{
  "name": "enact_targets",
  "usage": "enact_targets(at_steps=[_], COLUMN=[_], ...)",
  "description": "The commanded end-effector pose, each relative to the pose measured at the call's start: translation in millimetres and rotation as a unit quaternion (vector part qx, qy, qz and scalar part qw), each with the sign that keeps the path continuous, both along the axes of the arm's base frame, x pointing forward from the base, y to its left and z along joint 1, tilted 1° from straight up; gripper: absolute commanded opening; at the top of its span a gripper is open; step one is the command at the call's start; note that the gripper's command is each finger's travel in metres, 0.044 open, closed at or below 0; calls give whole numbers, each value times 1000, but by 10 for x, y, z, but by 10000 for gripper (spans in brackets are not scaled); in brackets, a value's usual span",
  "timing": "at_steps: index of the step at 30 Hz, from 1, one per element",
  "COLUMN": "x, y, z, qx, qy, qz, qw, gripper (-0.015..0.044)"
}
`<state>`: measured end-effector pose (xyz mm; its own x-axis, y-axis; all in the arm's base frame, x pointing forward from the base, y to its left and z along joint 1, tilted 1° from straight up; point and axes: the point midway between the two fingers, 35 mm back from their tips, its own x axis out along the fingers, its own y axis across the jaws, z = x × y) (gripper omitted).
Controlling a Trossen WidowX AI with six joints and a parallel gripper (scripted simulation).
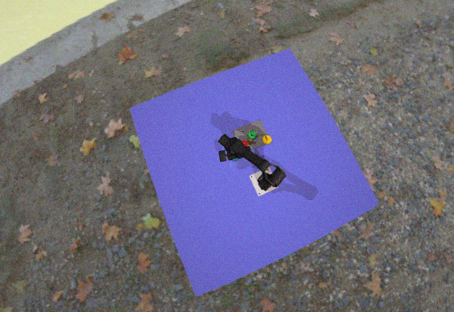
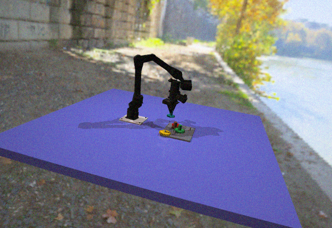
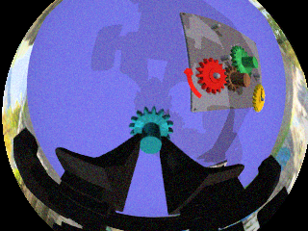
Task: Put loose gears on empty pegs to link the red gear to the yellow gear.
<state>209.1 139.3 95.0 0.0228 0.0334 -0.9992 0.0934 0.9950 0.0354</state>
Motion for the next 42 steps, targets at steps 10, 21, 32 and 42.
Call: enact_targets(at_steps=[10,21,32,42], x=[34,37,25,1], y=[20,19,8,-11], z=[276,490,704,896], qx=[2,2,2,1], qy=[-3,-3,-3,-2], qz=[1,0,-1,-2], qw=[1000,1000,1000,1000], gripper=[0,0,0,0])
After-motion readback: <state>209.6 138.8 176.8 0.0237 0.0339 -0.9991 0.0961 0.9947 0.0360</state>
